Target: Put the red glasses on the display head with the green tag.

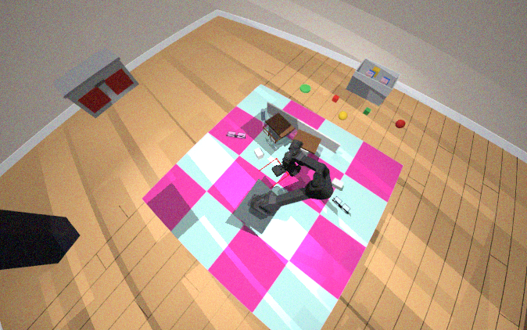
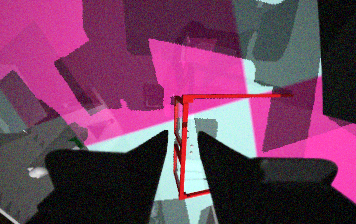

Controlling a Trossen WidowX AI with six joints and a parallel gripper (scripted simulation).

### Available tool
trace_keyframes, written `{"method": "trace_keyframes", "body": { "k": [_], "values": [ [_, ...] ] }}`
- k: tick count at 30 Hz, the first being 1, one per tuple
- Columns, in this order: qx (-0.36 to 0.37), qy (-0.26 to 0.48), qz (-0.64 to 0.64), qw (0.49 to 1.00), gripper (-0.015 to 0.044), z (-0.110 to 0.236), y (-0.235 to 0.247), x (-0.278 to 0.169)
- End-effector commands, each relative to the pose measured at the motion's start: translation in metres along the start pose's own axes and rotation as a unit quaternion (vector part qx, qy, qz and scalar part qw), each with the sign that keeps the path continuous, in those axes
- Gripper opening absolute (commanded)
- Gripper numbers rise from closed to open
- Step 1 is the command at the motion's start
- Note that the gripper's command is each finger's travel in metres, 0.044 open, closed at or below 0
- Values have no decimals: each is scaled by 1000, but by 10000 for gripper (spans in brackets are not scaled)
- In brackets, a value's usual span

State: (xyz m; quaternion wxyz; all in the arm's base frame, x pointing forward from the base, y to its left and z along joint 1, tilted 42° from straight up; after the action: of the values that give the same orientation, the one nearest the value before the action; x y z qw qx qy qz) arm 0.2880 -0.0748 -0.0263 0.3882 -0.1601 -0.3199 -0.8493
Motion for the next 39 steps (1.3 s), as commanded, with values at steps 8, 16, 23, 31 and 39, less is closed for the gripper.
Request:
{"method": "trace_keyframes", "body": {
  "k": [8, 16, 23, 31, 39],
  "values": [
    [-3, -3, 4, 1000, 140, -21, -3, 1],
    [-3, -4, 4, 1000, 140, -34, -4, 2],
    [-1, -1, 1, 1000, 114, -33, -2, 2],
    [-1, -1, 1, 1000, 41, -33, -2, 2],
    [-1, -1, 1, 1000, 0, -33, -2, 2]
  ]
}}
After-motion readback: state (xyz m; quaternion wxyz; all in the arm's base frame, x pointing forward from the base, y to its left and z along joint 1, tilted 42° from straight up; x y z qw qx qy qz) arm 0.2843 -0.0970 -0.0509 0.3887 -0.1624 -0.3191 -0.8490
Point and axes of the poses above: the point midway between the two fingers, 35 mm back from their tips, its own z axis back along the fingers, its own y axis across the jaws, x = y × z, the point moved 4 cm from there along z, back along the fingers, and after that the axes turned 13 degrees about -z, right-handed, at the moved point
